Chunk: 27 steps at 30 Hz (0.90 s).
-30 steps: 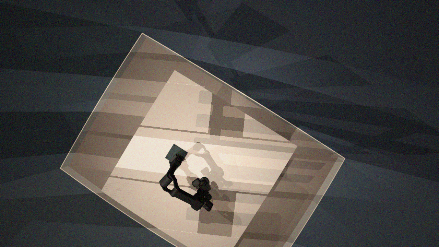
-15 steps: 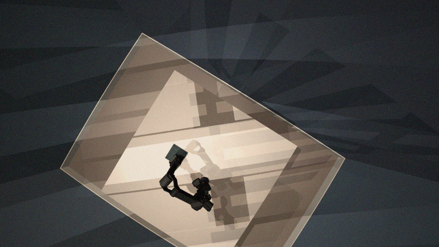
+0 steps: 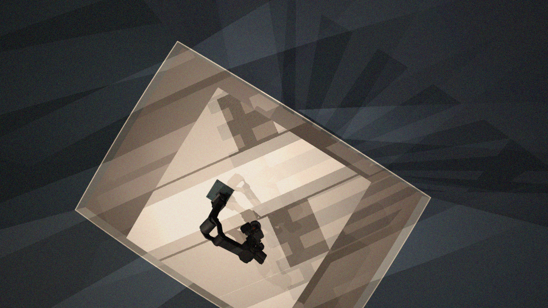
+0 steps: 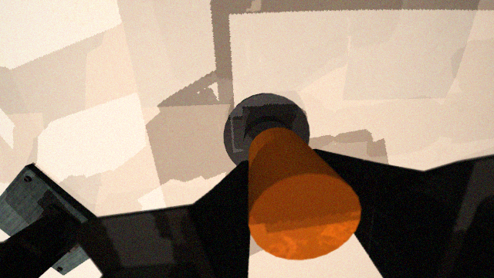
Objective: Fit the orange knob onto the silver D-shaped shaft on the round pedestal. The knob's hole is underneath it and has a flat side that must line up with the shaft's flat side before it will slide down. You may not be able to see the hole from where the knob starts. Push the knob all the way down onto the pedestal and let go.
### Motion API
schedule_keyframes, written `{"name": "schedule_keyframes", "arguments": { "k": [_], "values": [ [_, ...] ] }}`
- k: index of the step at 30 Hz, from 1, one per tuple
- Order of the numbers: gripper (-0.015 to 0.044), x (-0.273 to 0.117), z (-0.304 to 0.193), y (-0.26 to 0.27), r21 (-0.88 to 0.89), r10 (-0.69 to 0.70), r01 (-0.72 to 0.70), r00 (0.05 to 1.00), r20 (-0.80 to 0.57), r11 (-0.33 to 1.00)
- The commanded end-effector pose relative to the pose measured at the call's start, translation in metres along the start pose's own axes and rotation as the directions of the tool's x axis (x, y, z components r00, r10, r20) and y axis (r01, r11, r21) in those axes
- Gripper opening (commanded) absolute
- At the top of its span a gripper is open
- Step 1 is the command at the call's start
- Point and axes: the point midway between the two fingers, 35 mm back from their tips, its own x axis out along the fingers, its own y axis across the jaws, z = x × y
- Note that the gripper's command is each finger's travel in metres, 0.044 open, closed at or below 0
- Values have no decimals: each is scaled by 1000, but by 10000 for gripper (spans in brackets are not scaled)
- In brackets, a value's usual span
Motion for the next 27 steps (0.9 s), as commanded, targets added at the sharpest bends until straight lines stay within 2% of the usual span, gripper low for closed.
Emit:
{"name": "schedule_keyframes", "arguments": {
  "k": [1, 27],
  "values": [
    [0, 0, 1, -1, 3, -4, 4, 1000, 3, 1000],
    [0, -1, -1, 6, 55, -3, 3, 1000, 3, 998]
  ]
}}
